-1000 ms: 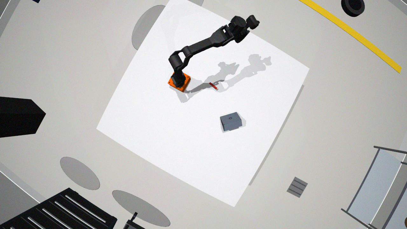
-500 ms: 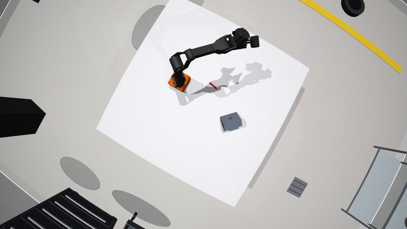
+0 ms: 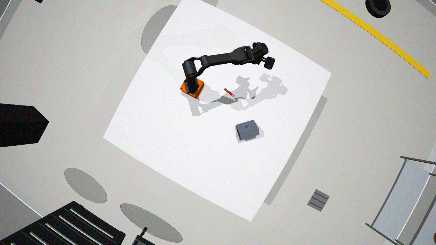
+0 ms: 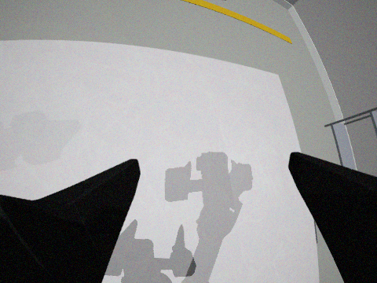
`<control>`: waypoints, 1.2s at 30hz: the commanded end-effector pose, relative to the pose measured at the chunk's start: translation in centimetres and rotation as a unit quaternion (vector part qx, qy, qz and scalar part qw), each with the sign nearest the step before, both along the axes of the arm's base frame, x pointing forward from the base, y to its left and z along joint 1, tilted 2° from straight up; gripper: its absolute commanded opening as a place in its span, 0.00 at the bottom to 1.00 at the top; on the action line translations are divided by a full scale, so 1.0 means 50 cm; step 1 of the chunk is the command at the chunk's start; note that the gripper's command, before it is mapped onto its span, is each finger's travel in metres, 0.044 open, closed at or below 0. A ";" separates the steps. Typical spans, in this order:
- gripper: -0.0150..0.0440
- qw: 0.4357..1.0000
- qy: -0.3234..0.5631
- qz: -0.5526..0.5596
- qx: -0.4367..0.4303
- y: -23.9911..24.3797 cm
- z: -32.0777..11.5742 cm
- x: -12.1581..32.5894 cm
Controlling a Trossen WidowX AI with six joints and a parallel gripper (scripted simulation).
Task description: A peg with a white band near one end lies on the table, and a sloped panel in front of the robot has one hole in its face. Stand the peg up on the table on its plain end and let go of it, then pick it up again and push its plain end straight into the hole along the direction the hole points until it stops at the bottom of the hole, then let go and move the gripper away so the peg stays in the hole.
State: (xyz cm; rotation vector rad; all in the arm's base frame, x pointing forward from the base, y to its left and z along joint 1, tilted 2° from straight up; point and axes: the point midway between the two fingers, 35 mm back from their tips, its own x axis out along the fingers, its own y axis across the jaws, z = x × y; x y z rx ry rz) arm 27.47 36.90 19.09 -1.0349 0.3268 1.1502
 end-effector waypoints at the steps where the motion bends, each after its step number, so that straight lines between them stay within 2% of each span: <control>1: 1.00 0.997 0.050 -0.058 -0.005 -0.038 -0.036 0.010; 17: 1.00 0.941 0.207 -0.269 -0.013 -0.172 -0.145 0.028; 36: 1.00 0.792 0.334 -0.511 -0.018 -0.326 -0.244 0.002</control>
